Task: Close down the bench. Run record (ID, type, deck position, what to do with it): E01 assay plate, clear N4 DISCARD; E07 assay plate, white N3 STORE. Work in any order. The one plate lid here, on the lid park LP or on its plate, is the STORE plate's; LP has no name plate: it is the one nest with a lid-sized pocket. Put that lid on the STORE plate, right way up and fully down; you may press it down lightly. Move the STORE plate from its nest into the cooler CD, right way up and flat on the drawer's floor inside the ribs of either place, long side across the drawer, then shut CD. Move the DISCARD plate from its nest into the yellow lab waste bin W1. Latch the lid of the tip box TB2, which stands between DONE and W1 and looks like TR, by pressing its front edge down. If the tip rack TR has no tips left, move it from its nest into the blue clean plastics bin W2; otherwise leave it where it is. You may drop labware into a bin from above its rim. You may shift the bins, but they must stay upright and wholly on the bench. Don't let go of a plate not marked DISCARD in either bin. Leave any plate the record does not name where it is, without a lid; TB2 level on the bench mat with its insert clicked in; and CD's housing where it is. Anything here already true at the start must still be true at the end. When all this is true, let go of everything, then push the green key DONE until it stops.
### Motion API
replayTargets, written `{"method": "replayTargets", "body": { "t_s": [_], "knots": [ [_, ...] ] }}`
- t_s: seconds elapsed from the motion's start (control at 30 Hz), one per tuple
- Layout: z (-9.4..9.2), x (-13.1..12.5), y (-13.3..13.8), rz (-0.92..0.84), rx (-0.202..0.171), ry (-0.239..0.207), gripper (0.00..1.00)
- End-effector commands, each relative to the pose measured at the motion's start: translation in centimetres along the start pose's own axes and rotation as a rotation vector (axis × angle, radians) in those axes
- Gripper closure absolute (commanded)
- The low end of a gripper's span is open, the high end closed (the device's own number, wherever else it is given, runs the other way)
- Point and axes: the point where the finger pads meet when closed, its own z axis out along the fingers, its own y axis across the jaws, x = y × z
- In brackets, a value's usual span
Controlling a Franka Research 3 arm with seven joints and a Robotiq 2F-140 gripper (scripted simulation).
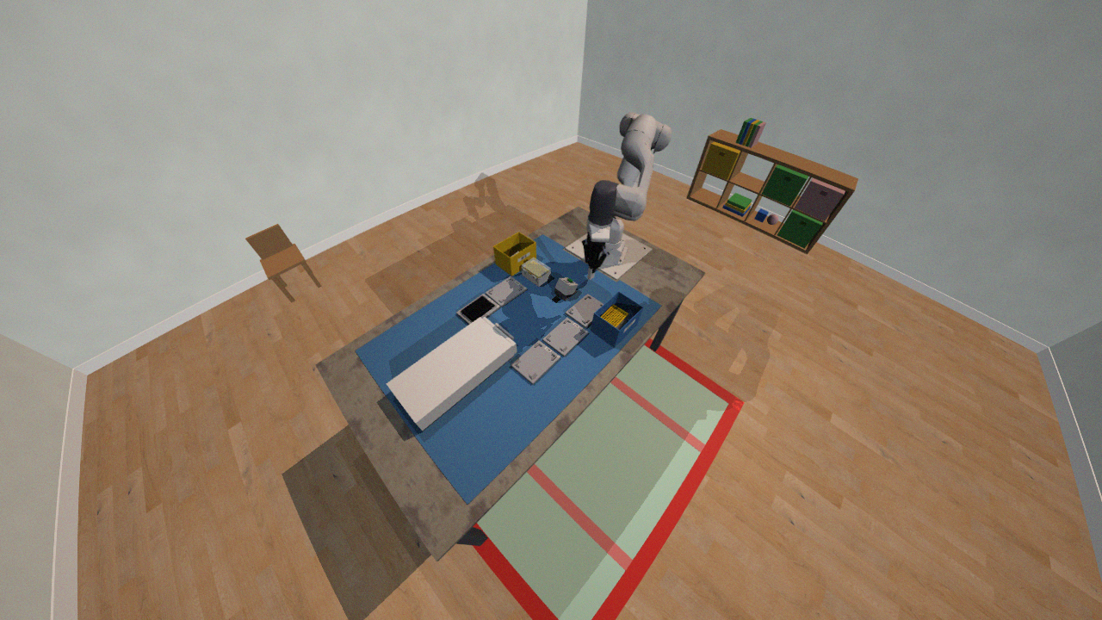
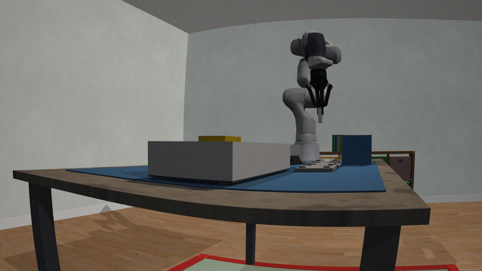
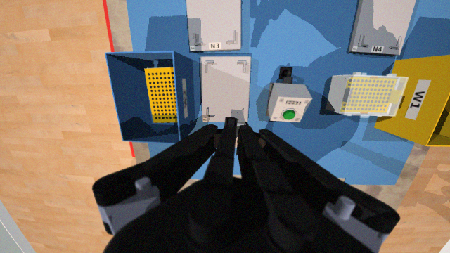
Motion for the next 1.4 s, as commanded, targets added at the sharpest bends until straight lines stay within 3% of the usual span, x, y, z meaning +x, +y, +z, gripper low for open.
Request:
{"method": "replayTargets", "body": {
  "t_s": [0.0, 1.03, 1.37],
  "knots": [
    [0.0, -0.3, 1.6, -0.047, -0.007, -0.008, 1.0],
    [-1.4, -0.8, 12.2, -0.047, -0.007, -0.008, 1.0],
    [-1.4, -0.8, 12.2, -0.047, -0.007, -0.008, 1.0]
  ]
}}
